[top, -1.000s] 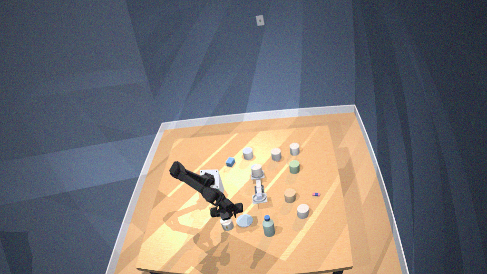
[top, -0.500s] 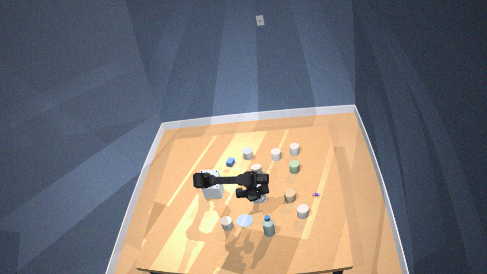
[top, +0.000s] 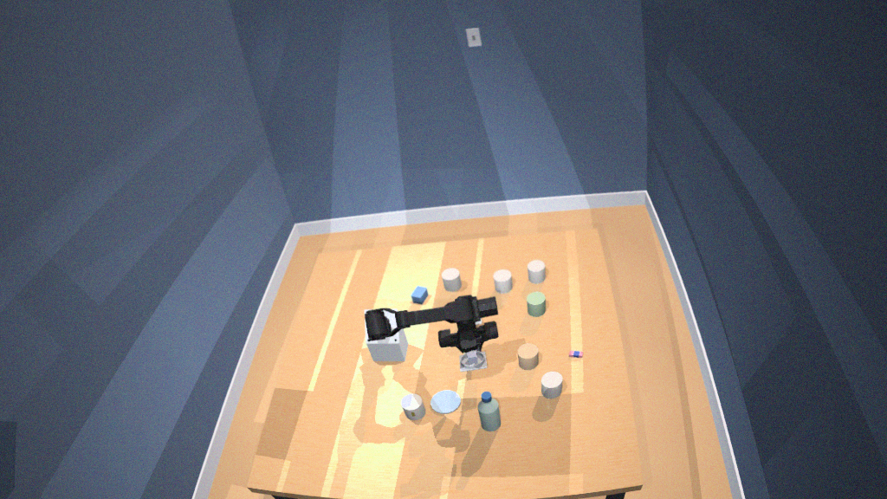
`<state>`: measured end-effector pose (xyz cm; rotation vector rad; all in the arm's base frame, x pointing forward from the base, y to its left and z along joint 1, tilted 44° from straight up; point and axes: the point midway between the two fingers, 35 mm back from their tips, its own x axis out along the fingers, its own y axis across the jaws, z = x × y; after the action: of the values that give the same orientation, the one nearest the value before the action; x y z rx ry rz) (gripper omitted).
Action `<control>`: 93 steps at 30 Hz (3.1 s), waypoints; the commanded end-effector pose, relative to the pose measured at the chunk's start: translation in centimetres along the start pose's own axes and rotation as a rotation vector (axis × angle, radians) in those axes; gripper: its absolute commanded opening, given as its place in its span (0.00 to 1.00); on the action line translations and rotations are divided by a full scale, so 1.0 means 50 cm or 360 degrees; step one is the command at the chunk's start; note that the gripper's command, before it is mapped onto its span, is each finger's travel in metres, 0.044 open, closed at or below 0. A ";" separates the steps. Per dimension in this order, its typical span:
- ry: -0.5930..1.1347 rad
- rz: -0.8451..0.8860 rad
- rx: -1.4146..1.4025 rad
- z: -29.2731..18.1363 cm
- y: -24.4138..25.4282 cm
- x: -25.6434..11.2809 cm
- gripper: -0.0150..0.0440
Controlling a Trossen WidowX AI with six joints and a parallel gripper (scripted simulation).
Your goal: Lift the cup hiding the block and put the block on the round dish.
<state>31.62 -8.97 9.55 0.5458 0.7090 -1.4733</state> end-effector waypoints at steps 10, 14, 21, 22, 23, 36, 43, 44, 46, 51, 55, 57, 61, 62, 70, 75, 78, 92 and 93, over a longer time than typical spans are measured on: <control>-0.0006 -0.0010 -0.0016 -0.003 -0.002 0.041 0.69; -0.0006 -0.0010 -0.0016 -0.003 -0.002 0.054 0.69; -0.0008 -0.0011 -0.0016 -0.002 -0.003 0.077 0.69; -0.0008 -0.0011 -0.0016 -0.002 -0.003 0.080 0.69; -0.0009 -0.0011 -0.0016 -0.002 -0.004 0.082 0.69; -0.0009 -0.0011 -0.0016 -0.002 -0.004 0.084 0.44; -0.0002 -0.0009 -0.0017 -0.004 0.002 0.045 0.25; -0.0001 -0.0009 -0.0017 -0.004 0.004 0.033 0.25; 0.0002 -0.0008 -0.0017 -0.005 0.005 0.009 0.25; 0.0003 -0.0009 -0.0018 -0.005 0.004 -0.051 0.25; -0.0001 -0.0011 -0.0018 -0.004 -0.001 -0.097 0.25; -0.0002 -0.0011 -0.0018 -0.004 -0.002 -0.105 0.25; 0.0003 -0.0012 -0.0018 0.001 -0.004 -0.100 0.25; 0.0008 -0.0012 -0.0018 0.008 -0.008 -0.095 0.25; 0.0045 -0.0009 -0.0017 0.071 -0.046 -0.041 0.25; 0.0053 -0.0005 -0.0016 0.107 -0.076 -0.010 0.25; 0.0053 -0.0003 -0.0015 0.128 -0.096 0.008 0.25; -0.0003 -0.0010 -0.0017 0.207 -0.205 0.081 0.25; -0.0010 -0.0012 -0.0018 0.212 -0.213 0.086 0.25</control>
<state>23.11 -19.10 14.72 0.5423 0.7172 -1.4760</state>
